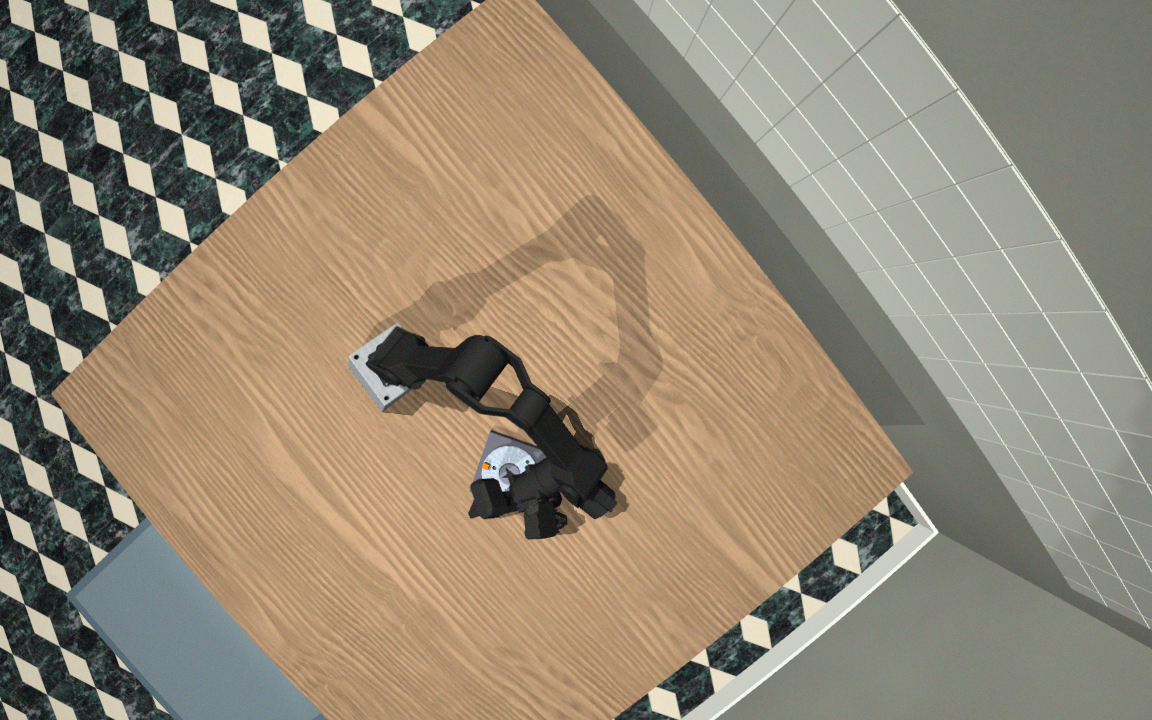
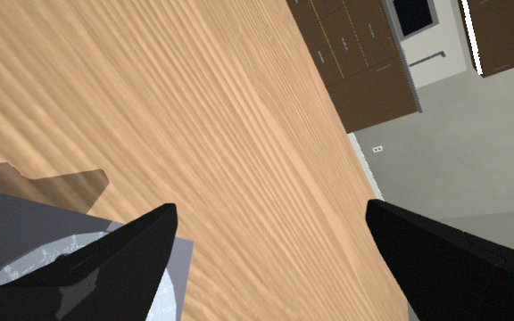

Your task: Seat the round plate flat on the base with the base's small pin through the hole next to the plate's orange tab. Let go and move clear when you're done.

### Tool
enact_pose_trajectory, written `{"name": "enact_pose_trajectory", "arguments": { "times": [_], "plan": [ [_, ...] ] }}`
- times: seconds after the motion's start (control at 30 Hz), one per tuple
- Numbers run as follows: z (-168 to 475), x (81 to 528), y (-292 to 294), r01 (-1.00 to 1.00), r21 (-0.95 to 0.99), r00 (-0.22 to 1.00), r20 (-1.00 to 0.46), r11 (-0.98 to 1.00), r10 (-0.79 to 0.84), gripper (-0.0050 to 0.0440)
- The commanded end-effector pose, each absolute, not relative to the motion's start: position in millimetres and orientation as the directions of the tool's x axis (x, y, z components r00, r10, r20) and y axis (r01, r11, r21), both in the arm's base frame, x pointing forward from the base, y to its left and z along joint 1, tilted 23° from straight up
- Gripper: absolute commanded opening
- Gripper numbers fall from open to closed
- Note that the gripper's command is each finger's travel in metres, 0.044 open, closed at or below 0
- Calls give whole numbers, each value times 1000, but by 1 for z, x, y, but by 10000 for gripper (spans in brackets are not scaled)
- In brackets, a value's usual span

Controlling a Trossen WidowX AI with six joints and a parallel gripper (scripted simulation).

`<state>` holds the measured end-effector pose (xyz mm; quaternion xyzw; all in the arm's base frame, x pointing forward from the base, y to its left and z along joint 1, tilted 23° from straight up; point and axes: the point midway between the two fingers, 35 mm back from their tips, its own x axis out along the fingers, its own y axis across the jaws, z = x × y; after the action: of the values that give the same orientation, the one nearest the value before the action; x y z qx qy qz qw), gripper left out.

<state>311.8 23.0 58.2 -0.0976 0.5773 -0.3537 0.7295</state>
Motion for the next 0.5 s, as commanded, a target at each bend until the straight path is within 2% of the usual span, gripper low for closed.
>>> {"name": "enact_pose_trajectory", "arguments": {
  "times": [0.0, 0.1, 0.17, 0.43, 0.47],
  "plan": [
    [66, 311, 20, 379, -515, 67, -813, 769, -578, 352],
    [69, 299, 11, 275, -365, -45, -929, 889, -368, 280],
    [72, 294, 10, 236, -290, -73, -957, 928, -280, 232],
    [91, 282, 9, 70, 53, -98, -993, 996, 60, 40],
    [91, 282, 9, 70, 53, -98, -993, 996, 60, 40]
  ]
}}
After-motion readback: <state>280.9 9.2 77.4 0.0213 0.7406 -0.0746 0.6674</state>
